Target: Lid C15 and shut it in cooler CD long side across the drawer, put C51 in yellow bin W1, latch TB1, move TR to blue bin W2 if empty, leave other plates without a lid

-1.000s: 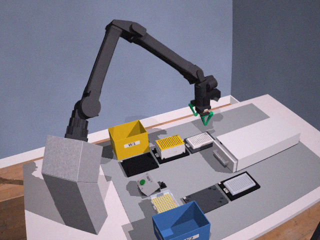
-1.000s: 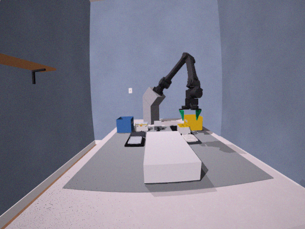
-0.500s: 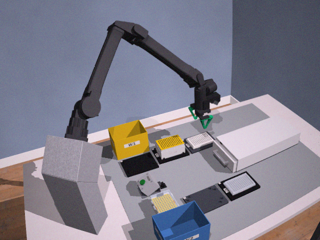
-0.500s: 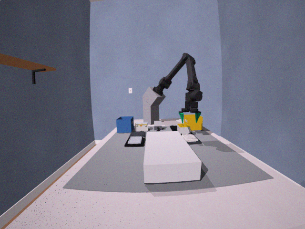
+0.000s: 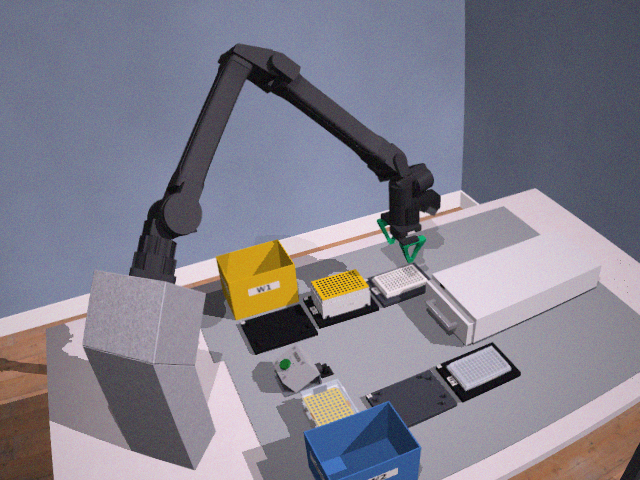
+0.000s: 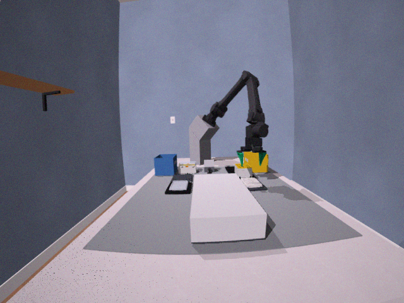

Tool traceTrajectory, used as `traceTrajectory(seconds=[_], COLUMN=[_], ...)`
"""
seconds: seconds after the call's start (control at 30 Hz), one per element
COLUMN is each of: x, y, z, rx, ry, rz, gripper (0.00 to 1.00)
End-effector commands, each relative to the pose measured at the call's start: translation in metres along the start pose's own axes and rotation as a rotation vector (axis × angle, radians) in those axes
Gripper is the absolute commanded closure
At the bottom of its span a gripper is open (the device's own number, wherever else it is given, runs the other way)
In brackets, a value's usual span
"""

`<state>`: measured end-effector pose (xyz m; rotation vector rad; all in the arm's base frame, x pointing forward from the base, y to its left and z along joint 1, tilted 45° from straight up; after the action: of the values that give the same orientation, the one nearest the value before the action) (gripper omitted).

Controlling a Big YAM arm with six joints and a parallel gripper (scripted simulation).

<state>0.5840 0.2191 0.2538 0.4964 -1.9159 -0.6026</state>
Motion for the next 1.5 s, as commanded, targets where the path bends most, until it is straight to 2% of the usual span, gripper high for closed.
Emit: traceTrajectory(seconds=[0.0,1.47], x=[-0.008,-0.062], y=[0.015,0.015], z=[-0.012,-0.011], rx=[0.020,0.018], ry=[-0.026,-0.024], rz=[-0.022,-0.022], gripper=[0.00,0.00])
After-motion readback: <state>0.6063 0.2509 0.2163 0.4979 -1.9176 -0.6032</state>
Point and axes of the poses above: the point where the finger pads meet when closed, its own x axis back along the fingers, its own y axis across the jaws, z = x × y, the point moved 7 cm from there along x, back along the fingers, and after that the axes turned 10 degrees about -x, right-handed, at the moved point
